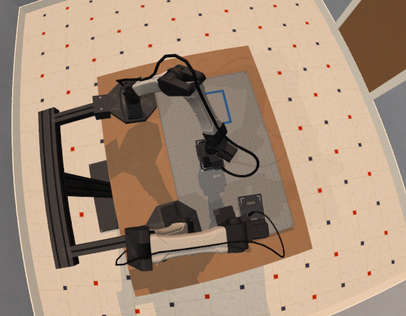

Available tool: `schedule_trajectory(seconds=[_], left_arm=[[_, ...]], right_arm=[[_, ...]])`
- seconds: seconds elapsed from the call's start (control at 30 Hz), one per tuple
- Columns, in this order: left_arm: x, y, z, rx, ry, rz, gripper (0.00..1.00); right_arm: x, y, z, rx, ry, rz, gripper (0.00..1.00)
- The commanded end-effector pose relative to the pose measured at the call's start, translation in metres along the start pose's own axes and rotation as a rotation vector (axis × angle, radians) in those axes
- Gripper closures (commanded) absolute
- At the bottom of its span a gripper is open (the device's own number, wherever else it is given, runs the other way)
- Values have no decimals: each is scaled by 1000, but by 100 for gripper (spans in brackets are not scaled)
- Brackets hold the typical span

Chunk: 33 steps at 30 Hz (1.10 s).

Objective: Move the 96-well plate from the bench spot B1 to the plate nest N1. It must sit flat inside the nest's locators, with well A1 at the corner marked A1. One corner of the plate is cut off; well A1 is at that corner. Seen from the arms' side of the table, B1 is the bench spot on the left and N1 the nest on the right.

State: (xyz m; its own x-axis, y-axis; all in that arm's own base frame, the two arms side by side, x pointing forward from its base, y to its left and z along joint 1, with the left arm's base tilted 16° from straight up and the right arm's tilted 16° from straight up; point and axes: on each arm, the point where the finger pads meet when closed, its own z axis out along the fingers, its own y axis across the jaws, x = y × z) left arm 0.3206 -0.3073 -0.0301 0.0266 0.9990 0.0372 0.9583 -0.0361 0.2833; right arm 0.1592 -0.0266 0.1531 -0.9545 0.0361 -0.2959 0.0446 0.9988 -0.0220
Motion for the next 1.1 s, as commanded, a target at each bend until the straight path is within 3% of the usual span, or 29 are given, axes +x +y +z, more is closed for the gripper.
schedule_trajectory(seconds=[0.0,1.07], left_arm=[[5,-5,13,23,10,3,100],[3,-6,17,20,7,6,100]], right_arm=[[10,1,8,-11,36,2,0],[10,1,8,-11,36,2,0]])
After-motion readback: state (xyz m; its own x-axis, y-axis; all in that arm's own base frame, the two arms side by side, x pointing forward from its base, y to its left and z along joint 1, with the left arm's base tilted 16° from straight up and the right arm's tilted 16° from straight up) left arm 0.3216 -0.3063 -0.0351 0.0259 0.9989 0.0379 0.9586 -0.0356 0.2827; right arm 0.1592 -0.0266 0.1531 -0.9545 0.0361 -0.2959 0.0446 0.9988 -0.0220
